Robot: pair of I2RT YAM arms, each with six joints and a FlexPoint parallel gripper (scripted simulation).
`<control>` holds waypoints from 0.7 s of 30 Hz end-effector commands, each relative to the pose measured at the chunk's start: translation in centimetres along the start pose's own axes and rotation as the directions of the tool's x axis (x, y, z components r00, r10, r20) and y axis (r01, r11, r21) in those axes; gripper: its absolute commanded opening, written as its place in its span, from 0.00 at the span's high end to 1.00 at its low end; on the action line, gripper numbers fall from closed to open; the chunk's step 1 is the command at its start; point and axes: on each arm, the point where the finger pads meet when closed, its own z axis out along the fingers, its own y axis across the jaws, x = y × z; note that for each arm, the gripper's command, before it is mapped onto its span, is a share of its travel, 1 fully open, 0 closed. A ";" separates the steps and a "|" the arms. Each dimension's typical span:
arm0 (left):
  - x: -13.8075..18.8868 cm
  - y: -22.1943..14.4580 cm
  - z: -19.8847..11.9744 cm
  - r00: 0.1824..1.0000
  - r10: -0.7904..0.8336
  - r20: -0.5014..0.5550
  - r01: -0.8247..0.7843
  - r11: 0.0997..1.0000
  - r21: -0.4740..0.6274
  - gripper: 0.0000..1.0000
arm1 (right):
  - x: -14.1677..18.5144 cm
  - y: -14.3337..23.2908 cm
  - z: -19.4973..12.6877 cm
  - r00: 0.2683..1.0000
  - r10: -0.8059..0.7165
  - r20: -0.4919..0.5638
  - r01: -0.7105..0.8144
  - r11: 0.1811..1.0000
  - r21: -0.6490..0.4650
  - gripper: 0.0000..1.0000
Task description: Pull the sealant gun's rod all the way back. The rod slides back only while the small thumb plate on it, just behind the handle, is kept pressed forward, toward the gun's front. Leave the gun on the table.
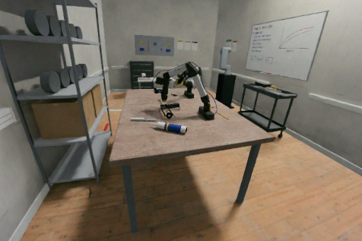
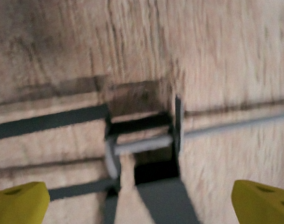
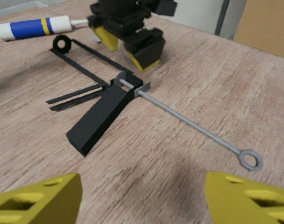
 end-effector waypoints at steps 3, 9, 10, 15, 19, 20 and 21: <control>-0.2 1.2 -4.2 0.963 0.156 0.218 -0.174 0.983 0.067 0.00 | -0.1 0.2 0.1 1.000 0.004 0.014 -0.004 1.000 -0.003 0.34; 1.3 2.4 -5.5 0.931 0.230 0.282 -0.259 0.963 0.069 0.00 | -0.1 0.2 0.1 1.000 0.004 0.014 -0.004 1.000 -0.003 0.34; 1.6 2.7 -5.8 0.925 0.242 0.293 -0.273 0.959 0.070 0.00 | -0.1 0.2 0.1 1.000 0.004 0.014 -0.004 1.000 -0.003 0.34; 2.9 3.7 -6.7 0.898 0.283 0.337 -0.323 0.944 0.068 0.00 | -0.1 0.2 0.1 1.000 0.004 0.014 -0.004 1.000 -0.003 0.34; 3.3 4.1 -6.9 0.893 0.287 0.348 -0.329 0.942 0.067 0.00 | -0.1 0.2 0.1 1.000 0.004 0.014 -0.004 1.000 -0.003 0.34; 3.4 4.2 -7.0 0.896 0.277 0.347 -0.319 0.945 0.069 0.00 | -0.1 0.2 0.1 1.000 0.004 0.014 -0.004 1.000 -0.003 0.34; 3.4 4.2 -7.0 0.896 0.277 0.347 -0.319 0.945 0.069 0.00 | -0.1 0.2 0.1 1.000 0.004 0.014 -0.004 1.000 -0.003 0.34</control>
